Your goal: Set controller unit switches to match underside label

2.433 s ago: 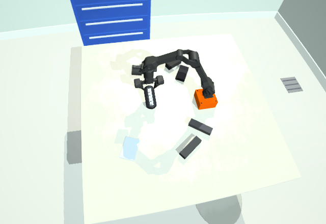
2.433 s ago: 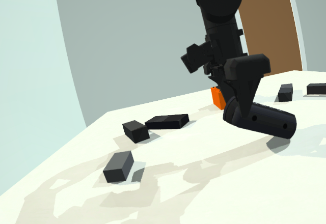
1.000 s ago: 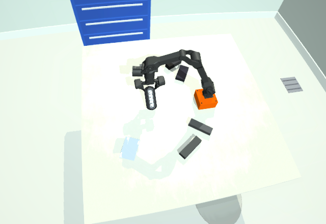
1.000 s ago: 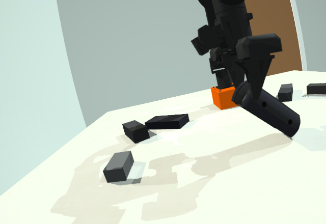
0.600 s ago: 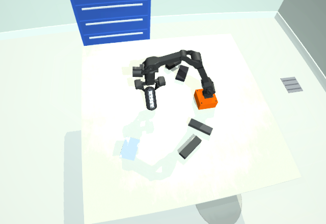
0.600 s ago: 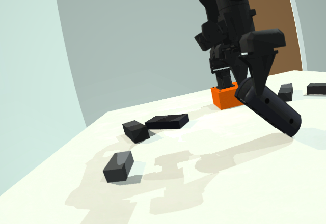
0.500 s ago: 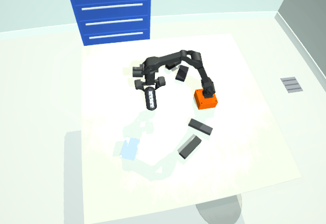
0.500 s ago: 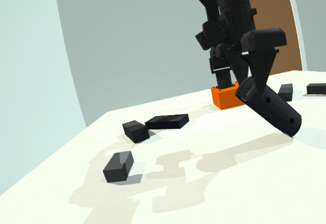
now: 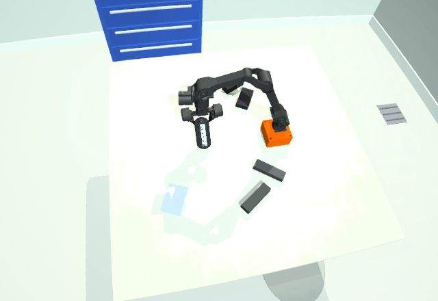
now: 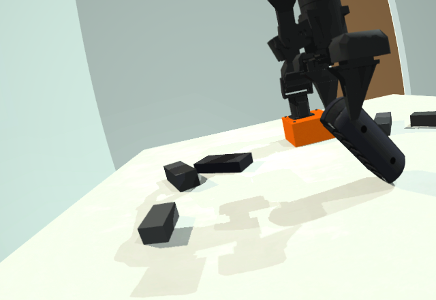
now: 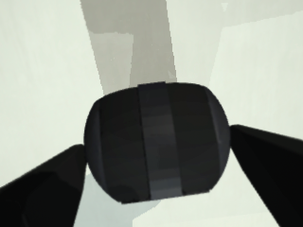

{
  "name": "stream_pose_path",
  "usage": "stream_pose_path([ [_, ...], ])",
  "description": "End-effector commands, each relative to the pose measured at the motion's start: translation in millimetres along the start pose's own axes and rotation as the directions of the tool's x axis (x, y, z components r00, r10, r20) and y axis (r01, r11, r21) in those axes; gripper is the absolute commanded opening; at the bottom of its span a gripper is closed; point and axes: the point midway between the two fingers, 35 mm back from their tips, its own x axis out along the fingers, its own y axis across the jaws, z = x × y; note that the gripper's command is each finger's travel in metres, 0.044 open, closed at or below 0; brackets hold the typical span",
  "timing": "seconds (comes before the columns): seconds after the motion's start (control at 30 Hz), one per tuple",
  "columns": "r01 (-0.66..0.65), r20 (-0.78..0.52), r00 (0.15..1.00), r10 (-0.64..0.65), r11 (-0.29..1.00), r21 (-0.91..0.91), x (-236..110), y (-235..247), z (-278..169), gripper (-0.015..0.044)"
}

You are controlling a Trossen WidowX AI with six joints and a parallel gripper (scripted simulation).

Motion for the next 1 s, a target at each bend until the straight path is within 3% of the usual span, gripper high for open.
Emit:
stream_pose_path([
  [0.0,-0.002,-0.015,1.0,0.002,1.0,-0.007,-1,1,-10,0.0336],
  [0.97,-0.002,-0.017,1.0,0.002,1.0,-0.007,-8,1,-33,0.0338],
])
